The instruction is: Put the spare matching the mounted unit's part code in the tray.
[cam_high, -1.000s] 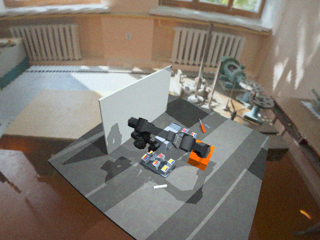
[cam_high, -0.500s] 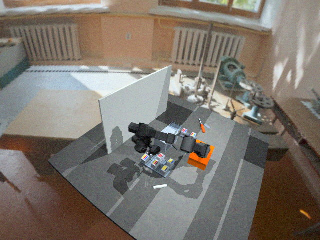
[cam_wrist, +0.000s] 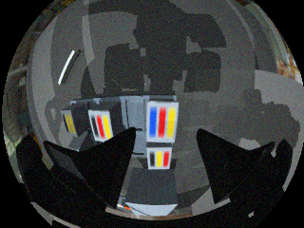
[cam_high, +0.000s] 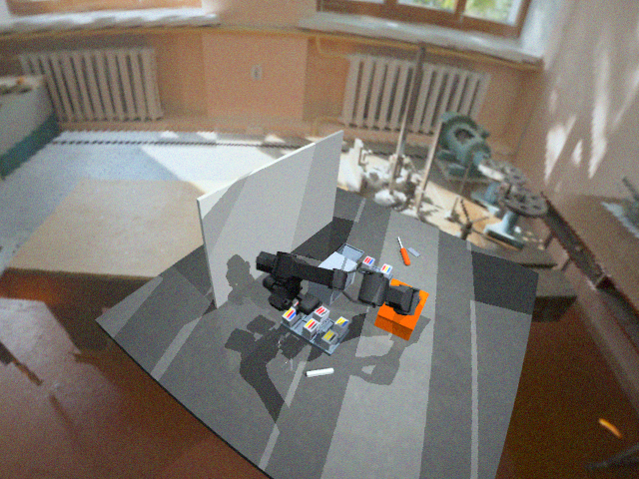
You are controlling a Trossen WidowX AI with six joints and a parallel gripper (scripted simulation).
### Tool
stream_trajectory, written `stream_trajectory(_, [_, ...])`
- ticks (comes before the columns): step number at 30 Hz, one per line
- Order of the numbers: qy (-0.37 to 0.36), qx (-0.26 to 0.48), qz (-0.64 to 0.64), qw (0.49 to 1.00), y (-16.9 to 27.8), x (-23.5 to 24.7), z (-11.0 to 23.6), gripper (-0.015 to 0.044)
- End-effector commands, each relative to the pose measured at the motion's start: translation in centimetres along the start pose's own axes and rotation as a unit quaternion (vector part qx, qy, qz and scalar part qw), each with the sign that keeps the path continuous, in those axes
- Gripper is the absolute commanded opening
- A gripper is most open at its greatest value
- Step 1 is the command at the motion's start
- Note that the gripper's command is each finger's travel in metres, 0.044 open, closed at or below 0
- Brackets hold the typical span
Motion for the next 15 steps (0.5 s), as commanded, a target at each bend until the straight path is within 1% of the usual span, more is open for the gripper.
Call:
stream_trajectory(1, [-0.004, 0.004, -0.005, 1.000, 0.2, 0.1, -1.0, 0.0300])
stream_trajectory(15, [-0.004, 0.003, -0.005, 1.000, 0.2, 0.2, -3.3, 0.0300])
Point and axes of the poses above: the point midway between the two fingers, 35 mm back from their tips, its own z axis back along the fingers, its own x axis across the jaws, y = z × x, the point moved 6 cm from there along z, back along the fingers, and after that the axes turned 3 degrees about z, right-handed, at the moved point
